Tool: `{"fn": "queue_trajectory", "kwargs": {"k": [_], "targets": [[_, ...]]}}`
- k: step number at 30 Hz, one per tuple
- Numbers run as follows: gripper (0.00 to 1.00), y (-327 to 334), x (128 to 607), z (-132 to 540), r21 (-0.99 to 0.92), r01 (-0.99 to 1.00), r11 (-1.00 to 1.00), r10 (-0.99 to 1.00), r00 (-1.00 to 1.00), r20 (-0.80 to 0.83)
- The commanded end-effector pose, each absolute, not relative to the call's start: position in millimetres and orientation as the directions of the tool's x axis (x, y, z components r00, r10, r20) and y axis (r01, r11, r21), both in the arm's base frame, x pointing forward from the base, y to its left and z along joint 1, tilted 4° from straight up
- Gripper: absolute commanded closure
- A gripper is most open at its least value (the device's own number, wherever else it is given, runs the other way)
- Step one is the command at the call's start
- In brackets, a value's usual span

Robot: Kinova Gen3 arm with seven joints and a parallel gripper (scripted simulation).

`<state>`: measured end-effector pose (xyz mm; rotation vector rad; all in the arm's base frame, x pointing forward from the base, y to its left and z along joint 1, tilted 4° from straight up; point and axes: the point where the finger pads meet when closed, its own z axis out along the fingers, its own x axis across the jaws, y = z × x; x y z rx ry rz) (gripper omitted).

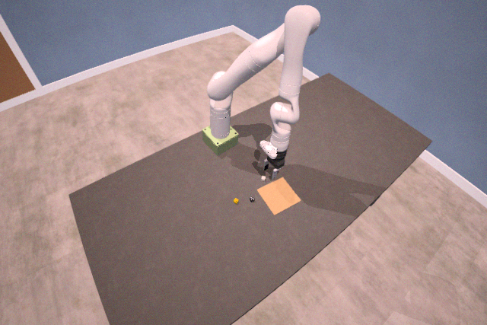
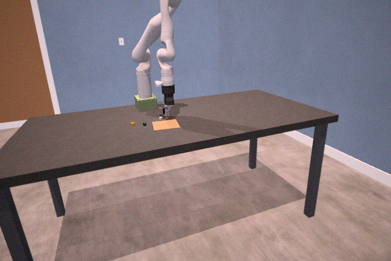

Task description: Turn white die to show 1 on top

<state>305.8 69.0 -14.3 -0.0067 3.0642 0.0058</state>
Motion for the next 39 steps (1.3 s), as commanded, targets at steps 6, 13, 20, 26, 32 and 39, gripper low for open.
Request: {"fn": "queue_trajectory", "kwargs": {"k": [6,13,20,26,32,39], "targets": [[0.00,69.1,306.1,-13.7,0.004,-0.004,1.000,-0.004,-0.997,-0.078],[0.00,69.1,305.9,-10.4,0.004,-0.004,1.000,-0.004,-0.997,-0.078],[0.00,69.1,305.4,-4.3,0.004,-0.004,1.000,-0.004,-0.997,-0.078],[0.00,69.0,304.5,7.8,0.004,-0.004,1.000,-0.004,-0.997,-0.078],[0.00,69.0,303.1,24.9,0.004,-0.004,1.000,-0.004,-0.997,-0.078],[0.00,68.9,301.8,42.1,0.004,-0.004,1.000,-0.004,-0.997,-0.078]]}}
